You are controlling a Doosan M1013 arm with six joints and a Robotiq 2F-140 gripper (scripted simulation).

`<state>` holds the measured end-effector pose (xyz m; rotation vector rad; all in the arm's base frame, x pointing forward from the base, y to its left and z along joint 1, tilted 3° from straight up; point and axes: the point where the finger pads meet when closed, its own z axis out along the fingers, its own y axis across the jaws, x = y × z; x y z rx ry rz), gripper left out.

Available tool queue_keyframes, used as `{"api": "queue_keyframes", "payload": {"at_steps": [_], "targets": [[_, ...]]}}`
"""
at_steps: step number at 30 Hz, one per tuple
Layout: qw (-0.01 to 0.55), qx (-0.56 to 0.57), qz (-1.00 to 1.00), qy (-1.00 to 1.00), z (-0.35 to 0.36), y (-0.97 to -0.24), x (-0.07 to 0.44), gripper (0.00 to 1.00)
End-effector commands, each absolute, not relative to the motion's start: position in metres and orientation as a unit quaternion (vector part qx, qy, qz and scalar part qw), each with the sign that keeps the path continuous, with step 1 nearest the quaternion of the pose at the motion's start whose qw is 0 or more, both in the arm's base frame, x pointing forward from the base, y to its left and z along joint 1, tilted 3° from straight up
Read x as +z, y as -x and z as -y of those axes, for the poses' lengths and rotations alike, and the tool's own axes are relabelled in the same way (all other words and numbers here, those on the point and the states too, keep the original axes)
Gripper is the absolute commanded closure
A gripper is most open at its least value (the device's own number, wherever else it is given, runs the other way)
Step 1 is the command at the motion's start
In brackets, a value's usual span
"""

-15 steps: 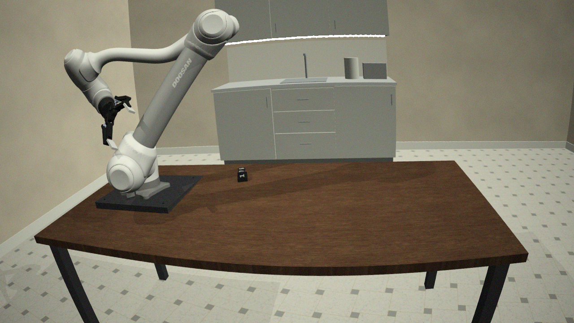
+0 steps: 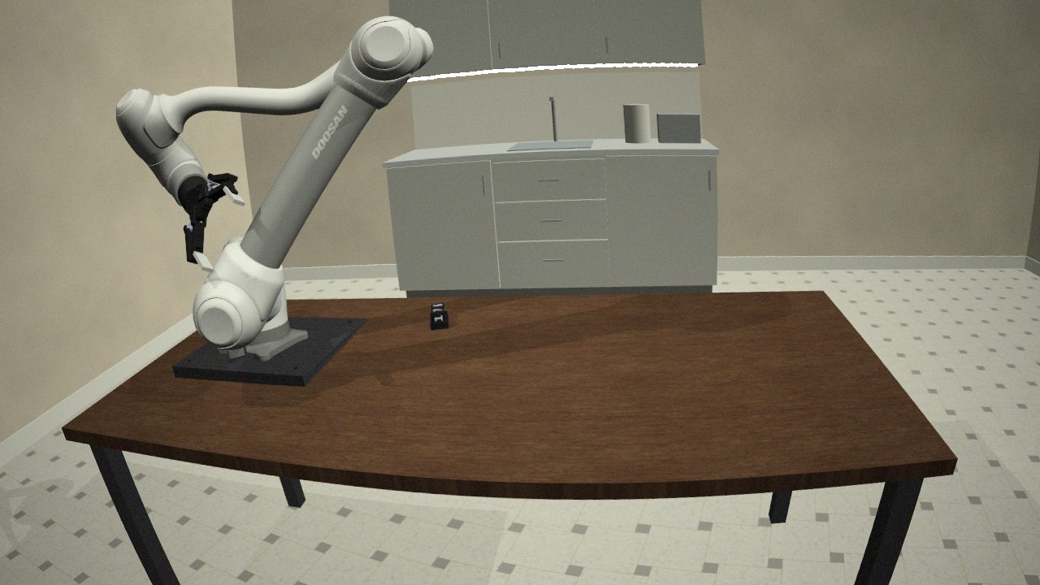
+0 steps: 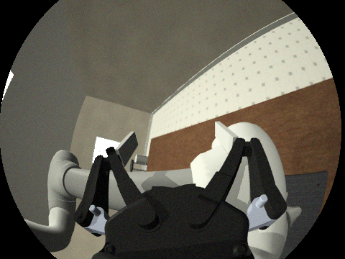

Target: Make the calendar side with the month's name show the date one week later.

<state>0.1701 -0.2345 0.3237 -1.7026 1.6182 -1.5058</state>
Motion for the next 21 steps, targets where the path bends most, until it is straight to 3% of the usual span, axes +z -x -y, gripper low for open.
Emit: {"api": "queue_keyframes", "payload": {"at_steps": [1, 21], "targets": [[0.175, -0.531, -0.571, 0.601, 0.235, -0.17, 0.324, 0.0], [0.209, -0.497, -0.563, 0.626, 0.224, -0.173, 0.325, 0.0]]}}
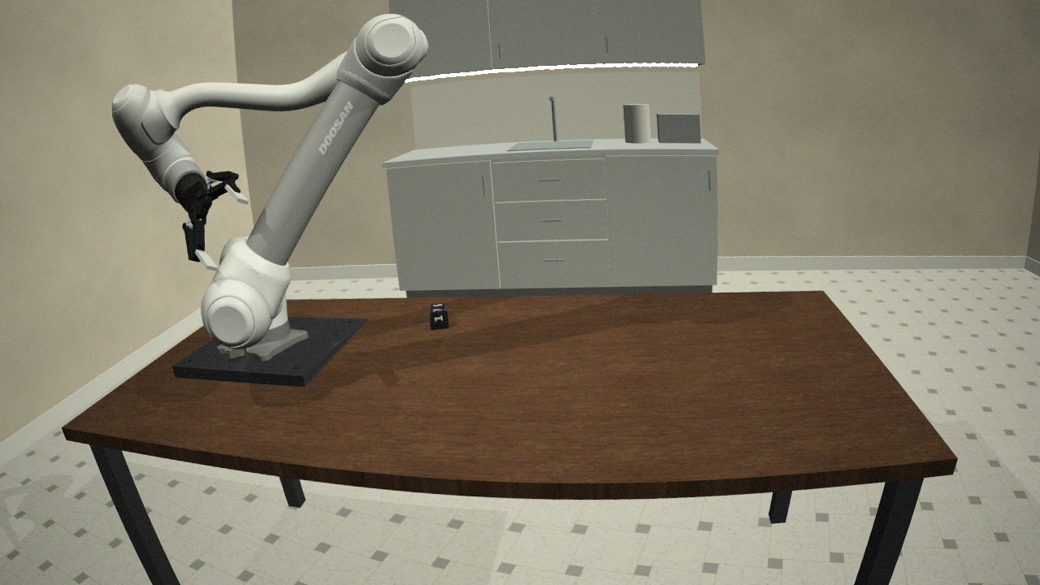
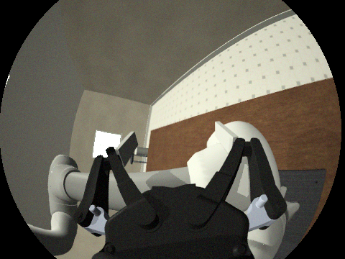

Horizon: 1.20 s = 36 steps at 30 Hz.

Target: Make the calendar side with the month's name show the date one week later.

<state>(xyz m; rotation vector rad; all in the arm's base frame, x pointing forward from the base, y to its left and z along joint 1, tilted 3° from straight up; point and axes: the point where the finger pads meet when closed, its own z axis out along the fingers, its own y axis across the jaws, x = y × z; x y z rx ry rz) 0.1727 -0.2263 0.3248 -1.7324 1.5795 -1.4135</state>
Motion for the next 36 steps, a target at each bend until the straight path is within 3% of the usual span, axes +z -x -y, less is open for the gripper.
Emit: {"api": "queue_keyframes", "payload": {"at_steps": [1, 20, 36], "targets": [[0.214, -0.491, -0.562, 0.63, 0.222, -0.174, 0.325, 0.0], [0.31, -0.29, -0.495, 0.758, 0.202, -0.185, 0.328, 0.0], [0.293, -0.118, -0.399, 0.861, 0.222, -0.231, 0.326, 0.0]]}}
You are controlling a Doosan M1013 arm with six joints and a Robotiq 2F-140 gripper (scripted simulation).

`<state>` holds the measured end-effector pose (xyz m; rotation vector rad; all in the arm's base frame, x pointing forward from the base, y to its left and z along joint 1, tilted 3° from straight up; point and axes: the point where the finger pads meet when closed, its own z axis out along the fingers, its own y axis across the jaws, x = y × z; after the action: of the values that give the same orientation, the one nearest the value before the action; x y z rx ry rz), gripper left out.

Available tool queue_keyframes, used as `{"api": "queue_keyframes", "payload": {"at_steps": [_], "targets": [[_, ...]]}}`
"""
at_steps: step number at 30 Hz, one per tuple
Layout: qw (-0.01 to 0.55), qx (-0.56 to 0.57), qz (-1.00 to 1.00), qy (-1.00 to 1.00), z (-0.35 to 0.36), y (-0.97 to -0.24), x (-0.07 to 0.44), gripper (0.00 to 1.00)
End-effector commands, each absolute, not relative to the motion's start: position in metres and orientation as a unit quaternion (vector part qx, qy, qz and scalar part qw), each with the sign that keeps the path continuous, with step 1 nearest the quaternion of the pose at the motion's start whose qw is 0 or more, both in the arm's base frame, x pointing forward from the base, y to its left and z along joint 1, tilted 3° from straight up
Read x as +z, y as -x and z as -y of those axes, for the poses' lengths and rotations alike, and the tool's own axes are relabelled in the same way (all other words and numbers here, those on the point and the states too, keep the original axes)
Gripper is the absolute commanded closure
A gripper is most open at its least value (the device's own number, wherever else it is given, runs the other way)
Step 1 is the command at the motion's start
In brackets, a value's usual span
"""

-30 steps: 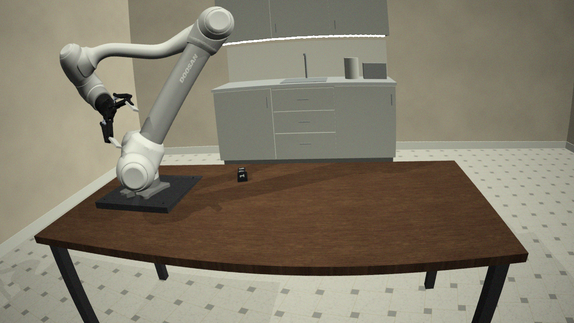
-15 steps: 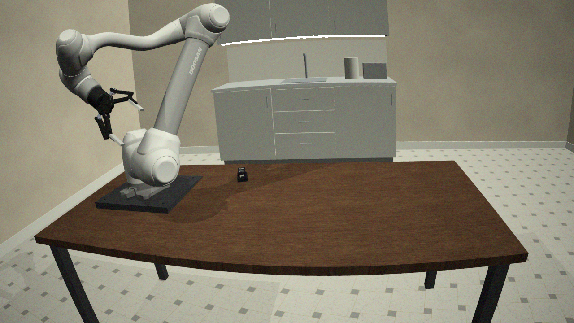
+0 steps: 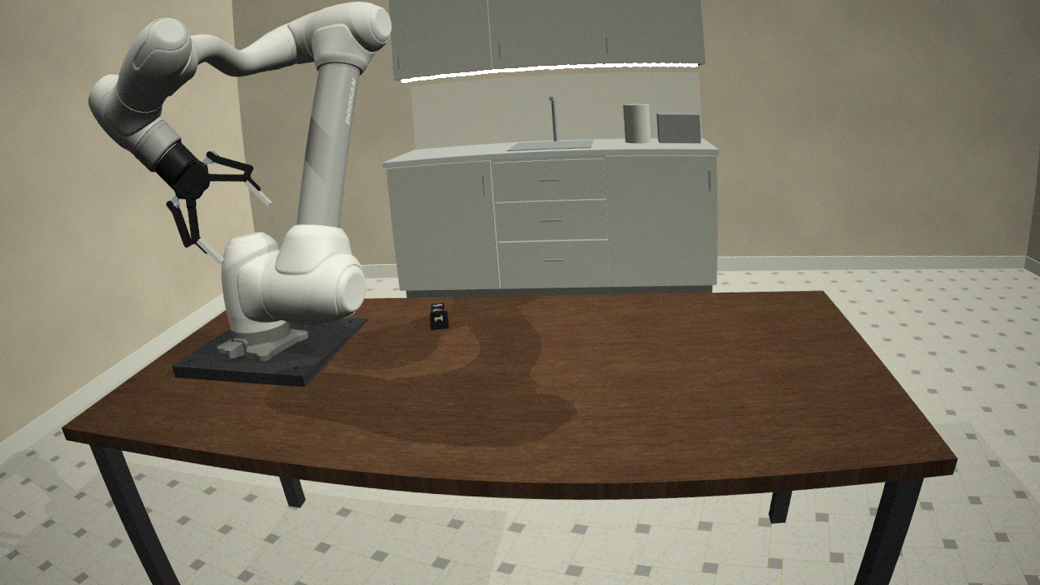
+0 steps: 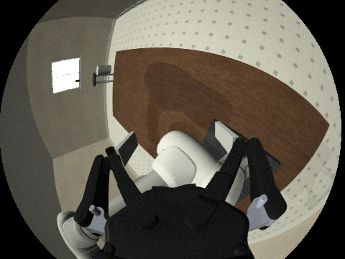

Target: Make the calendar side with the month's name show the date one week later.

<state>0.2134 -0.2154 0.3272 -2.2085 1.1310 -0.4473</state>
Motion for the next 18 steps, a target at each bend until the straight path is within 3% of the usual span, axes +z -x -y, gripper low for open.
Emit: {"api": "queue_keyframes", "payload": {"at_steps": [1, 13, 18], "targets": [[0.287, -0.103, -0.387, 0.87, 0.225, -0.239, 0.326, 0.0], [0.227, -0.023, -0.303, 0.925, 0.232, -0.316, 0.324, 0.0], [0.176, 0.011, -0.24, 0.955, 0.221, -0.385, 0.323, 0.0]]}}
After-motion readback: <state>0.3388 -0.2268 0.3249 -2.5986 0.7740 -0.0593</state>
